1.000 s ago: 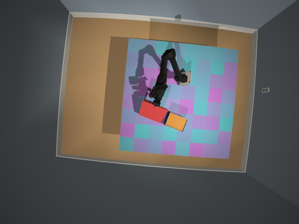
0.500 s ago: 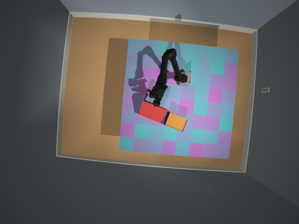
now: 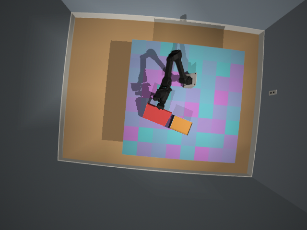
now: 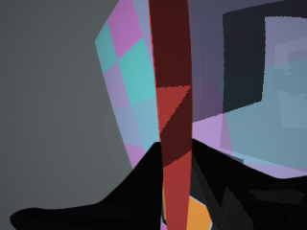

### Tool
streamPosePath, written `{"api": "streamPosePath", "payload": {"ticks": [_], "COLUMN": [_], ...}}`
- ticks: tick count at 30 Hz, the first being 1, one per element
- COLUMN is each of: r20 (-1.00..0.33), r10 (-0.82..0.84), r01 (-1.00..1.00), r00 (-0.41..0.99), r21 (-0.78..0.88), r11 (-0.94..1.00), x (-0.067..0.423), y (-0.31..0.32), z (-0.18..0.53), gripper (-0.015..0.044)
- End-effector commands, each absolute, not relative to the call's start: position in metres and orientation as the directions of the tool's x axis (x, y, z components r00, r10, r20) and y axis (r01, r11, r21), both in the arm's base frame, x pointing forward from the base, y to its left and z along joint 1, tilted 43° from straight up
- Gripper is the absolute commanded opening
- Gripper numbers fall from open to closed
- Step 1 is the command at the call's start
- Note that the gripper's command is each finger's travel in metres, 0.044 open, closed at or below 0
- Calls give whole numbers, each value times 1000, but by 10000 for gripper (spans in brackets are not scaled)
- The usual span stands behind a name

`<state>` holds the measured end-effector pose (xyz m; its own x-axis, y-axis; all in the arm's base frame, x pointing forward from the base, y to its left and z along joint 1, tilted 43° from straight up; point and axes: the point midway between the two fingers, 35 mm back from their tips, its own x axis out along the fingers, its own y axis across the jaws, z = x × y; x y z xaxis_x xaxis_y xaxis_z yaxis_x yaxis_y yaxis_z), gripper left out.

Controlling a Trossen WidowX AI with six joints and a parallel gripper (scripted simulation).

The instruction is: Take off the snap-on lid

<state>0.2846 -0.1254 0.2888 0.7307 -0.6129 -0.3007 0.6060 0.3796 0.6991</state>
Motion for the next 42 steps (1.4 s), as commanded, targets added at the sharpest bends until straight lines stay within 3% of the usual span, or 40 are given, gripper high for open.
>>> {"api": "streamPosePath", "payload": {"ticks": [1, 42], "r20": [-300, -297], "r10": [-606, -607], "r01": [602, 601], "r00": [737, 737], "r21": [698, 698], "r11": [387, 389], "x": [286, 286], "y": [-127, -149], "z": [286, 262], "gripper": [0, 0]}}
